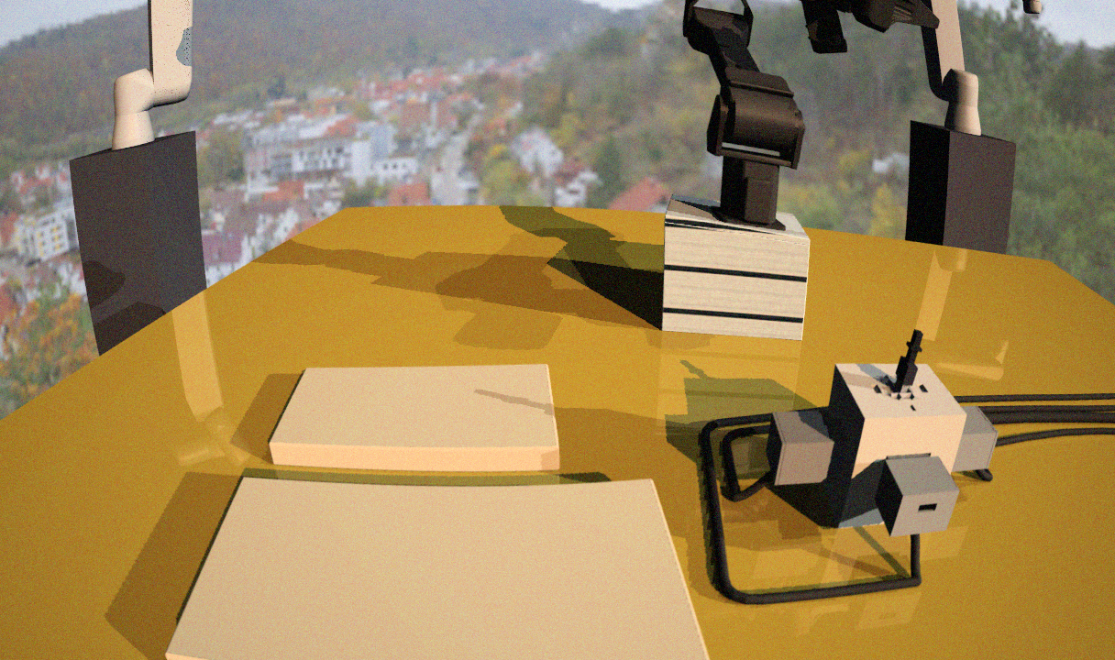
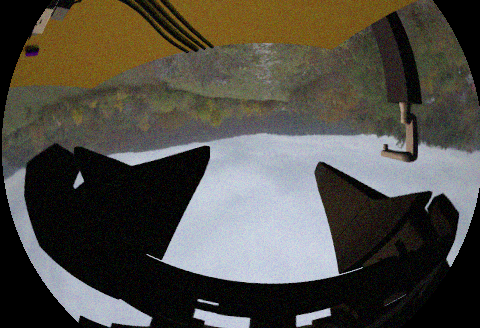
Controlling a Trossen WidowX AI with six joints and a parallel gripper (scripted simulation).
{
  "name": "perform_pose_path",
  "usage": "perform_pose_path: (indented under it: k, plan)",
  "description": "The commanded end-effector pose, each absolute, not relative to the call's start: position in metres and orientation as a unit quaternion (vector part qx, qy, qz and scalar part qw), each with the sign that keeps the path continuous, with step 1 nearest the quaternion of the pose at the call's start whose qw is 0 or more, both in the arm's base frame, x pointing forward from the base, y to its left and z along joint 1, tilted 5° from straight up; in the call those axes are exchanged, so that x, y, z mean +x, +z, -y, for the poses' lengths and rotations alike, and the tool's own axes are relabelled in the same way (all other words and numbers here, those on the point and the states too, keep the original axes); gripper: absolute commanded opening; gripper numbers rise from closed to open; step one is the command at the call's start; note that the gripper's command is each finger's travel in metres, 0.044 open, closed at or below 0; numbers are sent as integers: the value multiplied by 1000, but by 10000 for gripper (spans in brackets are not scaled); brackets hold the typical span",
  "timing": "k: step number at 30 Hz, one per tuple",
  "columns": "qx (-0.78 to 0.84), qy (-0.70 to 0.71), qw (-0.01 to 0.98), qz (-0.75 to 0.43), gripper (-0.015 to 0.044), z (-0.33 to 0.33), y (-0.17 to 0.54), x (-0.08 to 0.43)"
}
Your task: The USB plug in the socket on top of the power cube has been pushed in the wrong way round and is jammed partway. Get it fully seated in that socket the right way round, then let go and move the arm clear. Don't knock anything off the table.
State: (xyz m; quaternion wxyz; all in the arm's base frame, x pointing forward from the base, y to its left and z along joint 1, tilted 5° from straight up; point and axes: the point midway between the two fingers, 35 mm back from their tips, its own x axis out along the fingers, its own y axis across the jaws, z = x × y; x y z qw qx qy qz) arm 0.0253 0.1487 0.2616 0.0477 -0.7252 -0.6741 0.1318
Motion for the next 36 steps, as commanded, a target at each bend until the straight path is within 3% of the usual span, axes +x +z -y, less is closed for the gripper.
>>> perform_pose_path:
  k: [1,8,16,27,36]
  plan:
    - [-726,129,40,674,426,-149,261,27]
    - [-696,26,-243,675,440,-140,247,80]
    - [-494,-110,-549,666,440,-120,217,151]
    - [-263,-208,-686,645,440,-100,188,203]
    - [-32,-298,-727,618,440,-81,157,247]
